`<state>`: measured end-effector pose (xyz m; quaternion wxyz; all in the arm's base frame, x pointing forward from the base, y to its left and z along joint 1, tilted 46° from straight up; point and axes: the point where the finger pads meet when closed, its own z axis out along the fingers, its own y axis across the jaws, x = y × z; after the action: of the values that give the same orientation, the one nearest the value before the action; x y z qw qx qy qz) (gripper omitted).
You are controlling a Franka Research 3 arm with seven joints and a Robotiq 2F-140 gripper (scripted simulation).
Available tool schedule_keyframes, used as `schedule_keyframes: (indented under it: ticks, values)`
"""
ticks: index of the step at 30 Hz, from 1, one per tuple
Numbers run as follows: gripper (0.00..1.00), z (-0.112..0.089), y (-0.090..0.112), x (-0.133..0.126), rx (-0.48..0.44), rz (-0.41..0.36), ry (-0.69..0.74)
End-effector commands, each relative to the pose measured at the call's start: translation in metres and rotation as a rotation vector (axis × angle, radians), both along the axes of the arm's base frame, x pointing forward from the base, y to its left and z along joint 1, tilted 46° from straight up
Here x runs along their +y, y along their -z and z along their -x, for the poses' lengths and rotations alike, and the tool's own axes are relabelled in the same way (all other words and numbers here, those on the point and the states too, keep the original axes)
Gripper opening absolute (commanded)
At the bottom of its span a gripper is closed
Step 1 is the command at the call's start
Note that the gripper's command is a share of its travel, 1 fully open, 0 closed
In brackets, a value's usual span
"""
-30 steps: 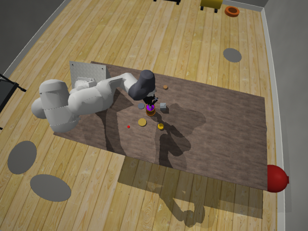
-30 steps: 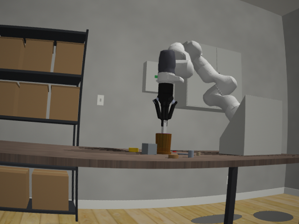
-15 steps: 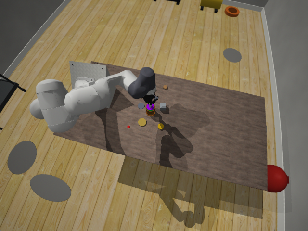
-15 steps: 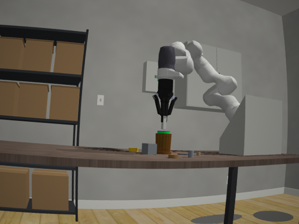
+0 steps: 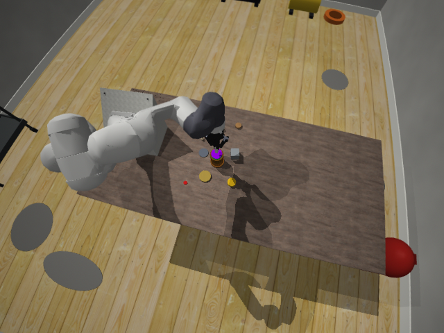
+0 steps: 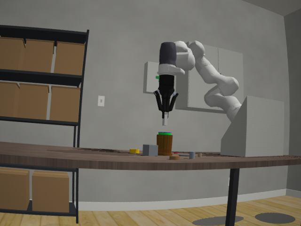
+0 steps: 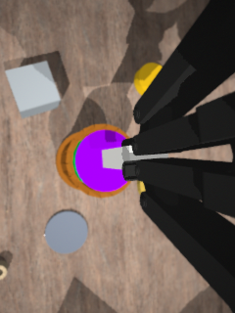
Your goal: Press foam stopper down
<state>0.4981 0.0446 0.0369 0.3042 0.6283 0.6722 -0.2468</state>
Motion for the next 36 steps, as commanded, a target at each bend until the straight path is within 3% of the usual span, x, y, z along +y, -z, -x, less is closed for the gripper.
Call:
schedule_keyframes:
  ticks: [1, 36]
  values:
    - [0.00, 0.002, -0.001, 0.000, 0.010, 0.005, -0.002]
    - [0.00, 0.001, 0.011, -0.010, 0.010, 0.005, -0.002]
